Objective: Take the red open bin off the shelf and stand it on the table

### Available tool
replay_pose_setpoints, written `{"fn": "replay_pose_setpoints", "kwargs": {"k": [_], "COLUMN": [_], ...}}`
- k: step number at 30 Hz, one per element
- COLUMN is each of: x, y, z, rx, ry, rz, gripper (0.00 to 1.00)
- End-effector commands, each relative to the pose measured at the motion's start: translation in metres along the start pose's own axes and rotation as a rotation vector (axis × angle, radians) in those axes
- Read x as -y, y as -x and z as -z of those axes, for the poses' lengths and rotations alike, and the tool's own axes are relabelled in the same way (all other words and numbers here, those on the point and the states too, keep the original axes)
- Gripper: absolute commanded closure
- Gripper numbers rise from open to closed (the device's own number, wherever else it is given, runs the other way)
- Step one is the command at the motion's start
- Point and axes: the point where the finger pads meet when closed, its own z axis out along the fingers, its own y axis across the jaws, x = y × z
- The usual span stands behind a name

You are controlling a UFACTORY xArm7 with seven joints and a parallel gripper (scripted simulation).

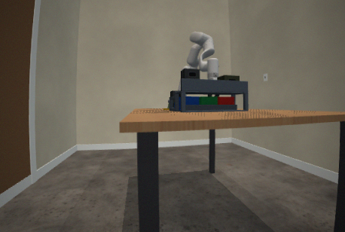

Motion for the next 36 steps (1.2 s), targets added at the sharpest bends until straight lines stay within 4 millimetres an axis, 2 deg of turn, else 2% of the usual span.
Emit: {"fn": "replay_pose_setpoints", "kwargs": {"k": [1, 10, 15, 36], "x": [0.002, 0.002, 0.002, 0.002], "y": [0.0, 0.0, 0.0, 0.0], "z": [-0.002, -0.002, -0.012, -0.018], "rx": [0.002, 0.002, 0.002, 0.002], "ry": [-0.004, -0.004, -0.004, -0.004], "rz": [0.0, 0.0, 0.0, 0.0], "gripper": [0.0, 0.0, 0.0, 0.0]}}
